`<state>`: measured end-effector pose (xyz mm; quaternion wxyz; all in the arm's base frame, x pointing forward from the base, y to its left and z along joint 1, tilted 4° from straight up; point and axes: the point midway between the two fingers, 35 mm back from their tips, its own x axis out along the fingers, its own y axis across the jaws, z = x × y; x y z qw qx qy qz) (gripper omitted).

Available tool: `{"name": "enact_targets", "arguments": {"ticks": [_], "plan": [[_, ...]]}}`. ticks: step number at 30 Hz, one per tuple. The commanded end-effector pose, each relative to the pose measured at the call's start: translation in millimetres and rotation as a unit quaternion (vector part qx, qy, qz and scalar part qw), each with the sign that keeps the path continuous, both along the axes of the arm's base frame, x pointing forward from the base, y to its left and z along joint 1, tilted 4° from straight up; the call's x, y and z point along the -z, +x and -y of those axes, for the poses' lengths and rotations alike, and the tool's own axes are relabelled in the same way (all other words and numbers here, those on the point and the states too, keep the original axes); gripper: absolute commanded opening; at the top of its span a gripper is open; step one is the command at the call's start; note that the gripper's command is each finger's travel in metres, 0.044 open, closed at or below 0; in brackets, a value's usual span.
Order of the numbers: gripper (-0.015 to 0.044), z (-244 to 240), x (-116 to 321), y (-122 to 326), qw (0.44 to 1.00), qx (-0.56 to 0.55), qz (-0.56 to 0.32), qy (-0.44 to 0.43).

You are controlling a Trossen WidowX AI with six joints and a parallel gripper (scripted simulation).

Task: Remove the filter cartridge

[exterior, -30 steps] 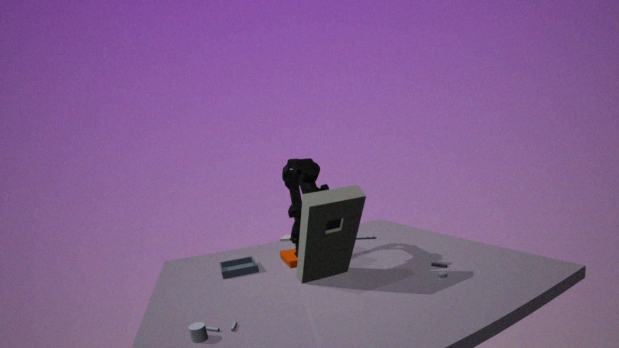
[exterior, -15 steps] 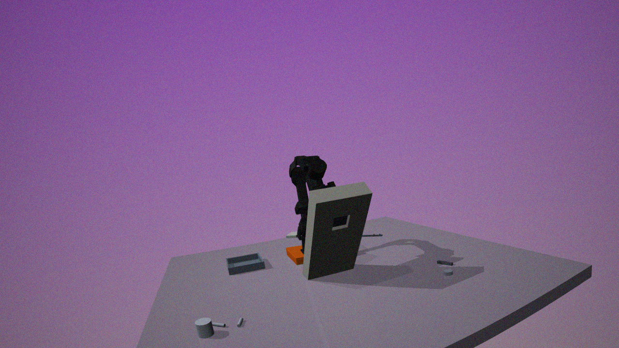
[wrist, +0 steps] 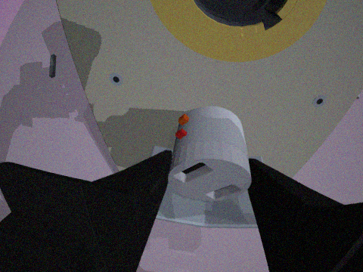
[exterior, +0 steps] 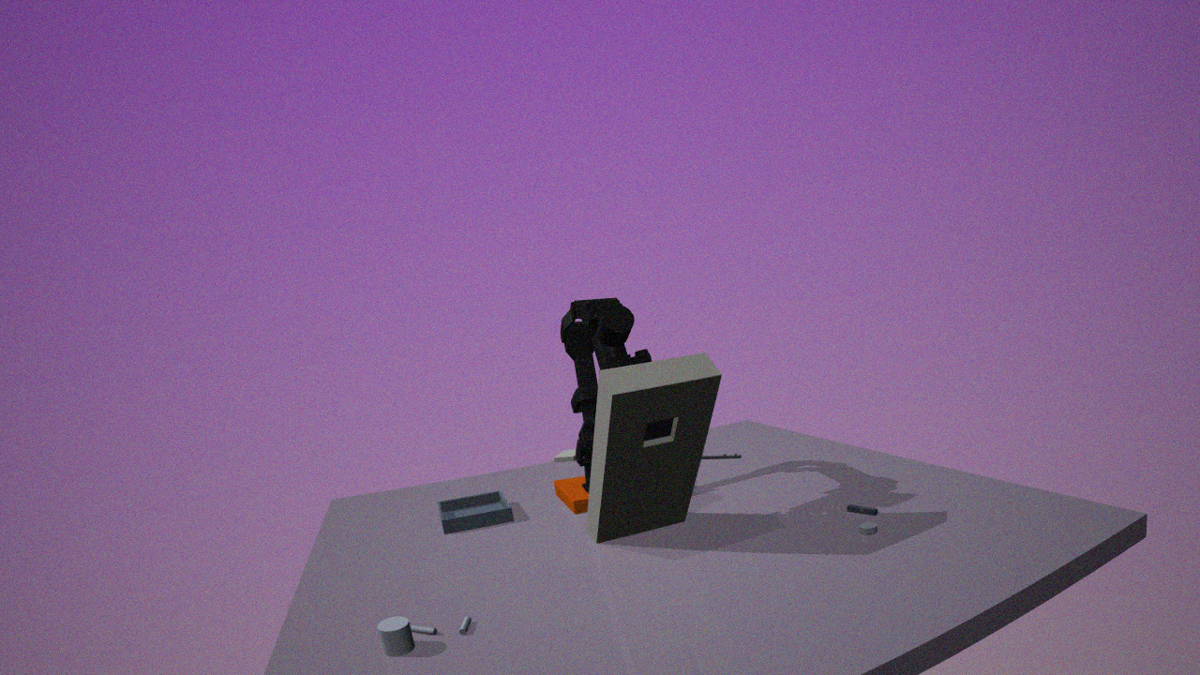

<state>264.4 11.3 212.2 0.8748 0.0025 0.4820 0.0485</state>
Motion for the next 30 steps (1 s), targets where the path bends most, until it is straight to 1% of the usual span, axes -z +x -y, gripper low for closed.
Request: {"name": "enact_targets", "arguments": {"ticks": [1, 5, 23, 30], "plan": [[0.0, 0, -14, 9, 1.0, 0.0, 0.01, 0.0], [0.0, 1, -21, 7, 1.0, 0.0, 0.01, 0.0], [0.0, 8, -90, -34, 1.0, 0.0, 0.008, -0.001], [0.0, 20, -89, -31, 1.0, -0.001, 0.004, -0.003]]}}
